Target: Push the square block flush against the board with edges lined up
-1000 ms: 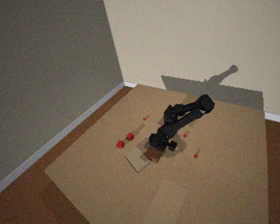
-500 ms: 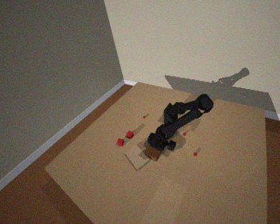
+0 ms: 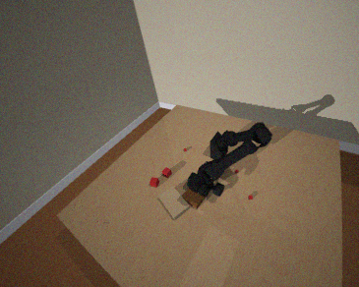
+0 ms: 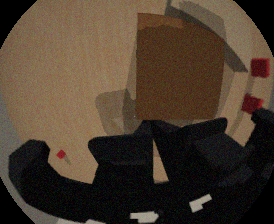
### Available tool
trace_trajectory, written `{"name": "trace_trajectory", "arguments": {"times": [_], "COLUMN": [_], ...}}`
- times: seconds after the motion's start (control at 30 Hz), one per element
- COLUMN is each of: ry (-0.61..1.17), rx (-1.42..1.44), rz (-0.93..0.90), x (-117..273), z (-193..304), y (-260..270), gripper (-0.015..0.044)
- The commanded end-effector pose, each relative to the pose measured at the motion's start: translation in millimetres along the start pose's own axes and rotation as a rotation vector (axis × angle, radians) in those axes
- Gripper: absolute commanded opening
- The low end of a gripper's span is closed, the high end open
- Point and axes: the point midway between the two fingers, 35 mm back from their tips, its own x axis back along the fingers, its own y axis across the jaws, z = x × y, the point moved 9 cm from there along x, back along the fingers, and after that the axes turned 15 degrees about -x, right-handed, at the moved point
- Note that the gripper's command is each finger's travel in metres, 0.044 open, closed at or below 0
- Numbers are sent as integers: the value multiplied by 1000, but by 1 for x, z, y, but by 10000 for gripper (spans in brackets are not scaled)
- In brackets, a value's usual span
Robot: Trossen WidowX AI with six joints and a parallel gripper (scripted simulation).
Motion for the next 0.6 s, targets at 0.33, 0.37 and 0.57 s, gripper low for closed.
{"name": "trace_trajectory", "arguments": {"times": [0.33, 0.37, 0.57], "ry": [-15, -15, -15], "rx": [11, 11, 11], "rz": [0, 0, 0], "x": [2, 2, 2], "z": [-22, -23, -29], "y": [5, 5, 5], "gripper": [0, 0, 0]}}
